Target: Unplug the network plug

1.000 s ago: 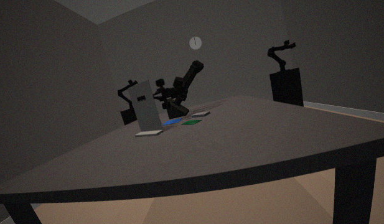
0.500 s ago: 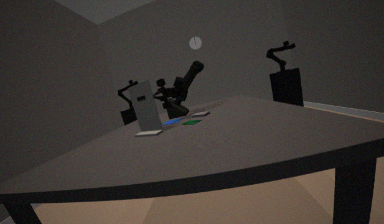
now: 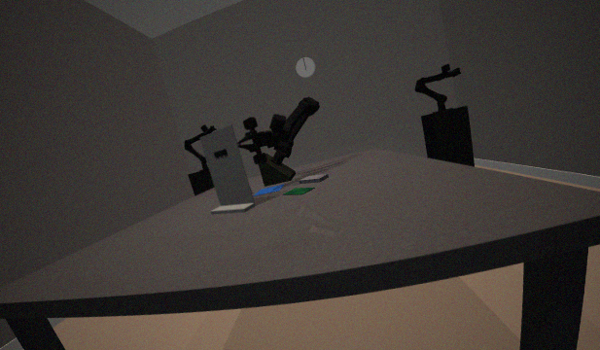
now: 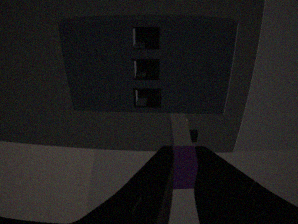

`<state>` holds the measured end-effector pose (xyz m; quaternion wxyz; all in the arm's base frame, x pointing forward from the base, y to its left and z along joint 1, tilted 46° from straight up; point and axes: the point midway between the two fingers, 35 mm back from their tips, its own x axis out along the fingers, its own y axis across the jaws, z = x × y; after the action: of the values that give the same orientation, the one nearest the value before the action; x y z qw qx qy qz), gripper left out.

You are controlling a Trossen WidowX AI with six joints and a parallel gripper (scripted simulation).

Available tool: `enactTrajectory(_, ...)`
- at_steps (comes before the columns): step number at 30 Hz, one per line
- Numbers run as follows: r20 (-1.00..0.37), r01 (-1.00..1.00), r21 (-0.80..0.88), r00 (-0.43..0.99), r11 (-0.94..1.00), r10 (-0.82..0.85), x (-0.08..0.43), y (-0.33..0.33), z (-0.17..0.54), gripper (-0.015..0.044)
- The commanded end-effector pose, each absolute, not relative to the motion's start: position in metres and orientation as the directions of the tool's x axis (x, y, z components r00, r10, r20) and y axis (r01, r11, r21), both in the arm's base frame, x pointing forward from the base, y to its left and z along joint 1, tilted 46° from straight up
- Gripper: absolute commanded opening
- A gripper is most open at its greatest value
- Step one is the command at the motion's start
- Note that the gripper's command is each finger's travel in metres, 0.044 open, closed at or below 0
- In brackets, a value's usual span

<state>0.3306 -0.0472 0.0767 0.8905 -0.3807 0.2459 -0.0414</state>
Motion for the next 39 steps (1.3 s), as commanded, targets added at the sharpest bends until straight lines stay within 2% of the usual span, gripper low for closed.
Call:
enactTrajectory(1, -0.401, -0.111, -0.701, 0.878, 0.704, -0.261, 0.329, -0.055, 0.086, 0.0)
enactTrajectory(15, -0.403, -0.112, -0.701, 0.877, 0.705, -0.261, 0.319, -0.072, 0.105, 0.0)
enactTrajectory(26, -0.602, -0.34, -0.56, 0.794, 0.756, -0.089, 0.307, -0.041, 0.068, 0.0)
enactTrajectory(39, -0.79, -0.557, -0.297, 0.6, 0.776, 0.128, 0.275, -0.001, 0.034, 0.0)
